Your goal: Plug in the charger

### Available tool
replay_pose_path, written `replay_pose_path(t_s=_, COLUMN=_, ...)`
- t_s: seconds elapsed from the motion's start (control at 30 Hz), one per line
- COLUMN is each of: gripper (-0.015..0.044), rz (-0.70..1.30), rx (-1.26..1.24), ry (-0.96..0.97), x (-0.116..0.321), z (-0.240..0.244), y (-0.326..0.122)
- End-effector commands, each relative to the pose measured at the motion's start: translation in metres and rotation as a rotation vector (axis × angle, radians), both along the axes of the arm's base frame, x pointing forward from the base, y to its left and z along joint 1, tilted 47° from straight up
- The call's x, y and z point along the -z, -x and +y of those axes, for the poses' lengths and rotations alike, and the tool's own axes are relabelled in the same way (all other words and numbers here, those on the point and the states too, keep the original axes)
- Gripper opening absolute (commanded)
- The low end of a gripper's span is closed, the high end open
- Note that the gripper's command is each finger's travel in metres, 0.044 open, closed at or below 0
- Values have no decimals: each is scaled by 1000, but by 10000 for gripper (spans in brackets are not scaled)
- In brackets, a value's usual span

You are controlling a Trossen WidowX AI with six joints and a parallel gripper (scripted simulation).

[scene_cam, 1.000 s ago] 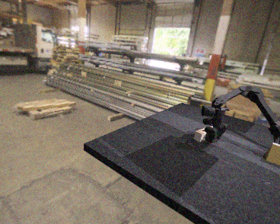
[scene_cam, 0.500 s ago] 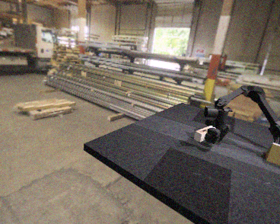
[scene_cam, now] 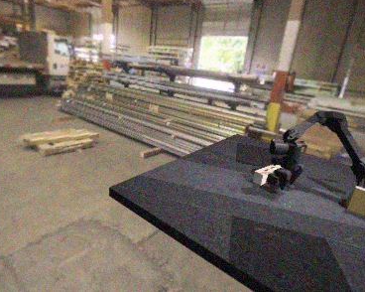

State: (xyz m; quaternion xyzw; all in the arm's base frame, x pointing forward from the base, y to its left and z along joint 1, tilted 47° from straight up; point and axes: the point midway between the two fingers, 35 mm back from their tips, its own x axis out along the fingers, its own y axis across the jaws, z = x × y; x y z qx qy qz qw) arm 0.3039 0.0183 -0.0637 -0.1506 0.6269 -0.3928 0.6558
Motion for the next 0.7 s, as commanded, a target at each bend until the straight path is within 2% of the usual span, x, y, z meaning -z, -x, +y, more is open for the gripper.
replay_pose_path(t_s=0.0, gripper=440, rz=-45, rx=-36, ry=30, x=-5, z=4, y=-4)
replay_pose_path(t_s=0.2, gripper=440, rz=-458, rx=-307, ry=228, x=-53, z=48, y=-20)
replay_pose_path(t_s=0.67, gripper=440, rz=-471, rx=-315, ry=233, x=-55, z=50, y=-20)
